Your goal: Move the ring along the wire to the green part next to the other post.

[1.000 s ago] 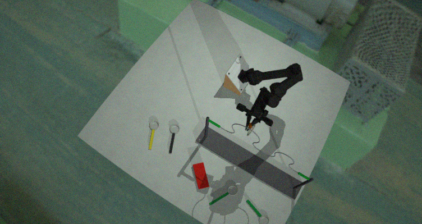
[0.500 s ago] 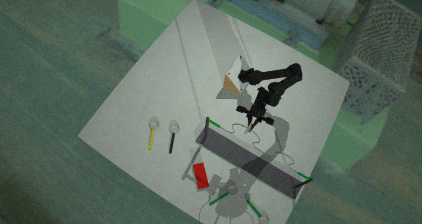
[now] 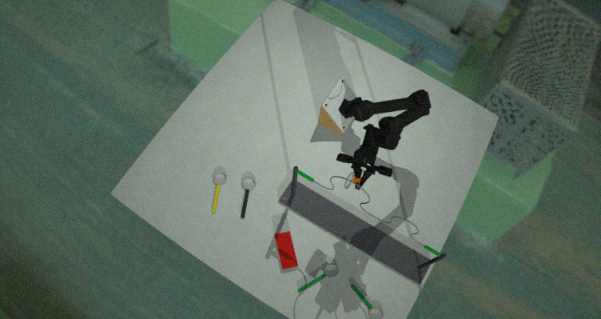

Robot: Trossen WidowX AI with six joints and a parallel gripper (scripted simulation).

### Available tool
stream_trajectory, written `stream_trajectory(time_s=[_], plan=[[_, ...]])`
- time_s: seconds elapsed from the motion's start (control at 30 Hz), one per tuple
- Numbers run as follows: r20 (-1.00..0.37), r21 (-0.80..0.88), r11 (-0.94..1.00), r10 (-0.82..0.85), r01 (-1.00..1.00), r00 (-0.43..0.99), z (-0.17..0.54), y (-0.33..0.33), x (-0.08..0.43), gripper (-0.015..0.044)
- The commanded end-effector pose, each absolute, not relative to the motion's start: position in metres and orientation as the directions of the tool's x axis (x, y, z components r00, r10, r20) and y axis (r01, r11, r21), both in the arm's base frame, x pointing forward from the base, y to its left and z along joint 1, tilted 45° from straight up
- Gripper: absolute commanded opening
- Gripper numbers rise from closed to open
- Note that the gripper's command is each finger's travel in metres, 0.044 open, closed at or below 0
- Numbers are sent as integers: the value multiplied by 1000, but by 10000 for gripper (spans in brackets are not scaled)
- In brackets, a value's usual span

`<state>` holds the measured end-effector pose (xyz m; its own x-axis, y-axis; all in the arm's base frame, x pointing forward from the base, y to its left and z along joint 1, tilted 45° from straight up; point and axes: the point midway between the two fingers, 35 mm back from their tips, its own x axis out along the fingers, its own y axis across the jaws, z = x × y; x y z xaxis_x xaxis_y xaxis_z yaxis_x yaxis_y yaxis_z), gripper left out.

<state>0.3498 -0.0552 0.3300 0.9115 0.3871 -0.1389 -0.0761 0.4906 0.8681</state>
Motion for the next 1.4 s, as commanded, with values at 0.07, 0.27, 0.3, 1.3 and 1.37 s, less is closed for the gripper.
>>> stream_trajectory(time_s=[0.07, 0.27, 0.3, 1.3, 1.37], plan=[[-101, 906, 414, 400, -82, 911, 332, -53, 350, -150], [-60, 937, 337, 406, -89, 912, 335, -51, 350, -150], [-53, 942, 324, 407, -90, 912, 336, -51, 350, -150], [149, 988, -85, 388, -126, 910, 354, -47, 350, -150], [162, 985, -112, 384, -128, 909, 355, -47, 350, -150]])
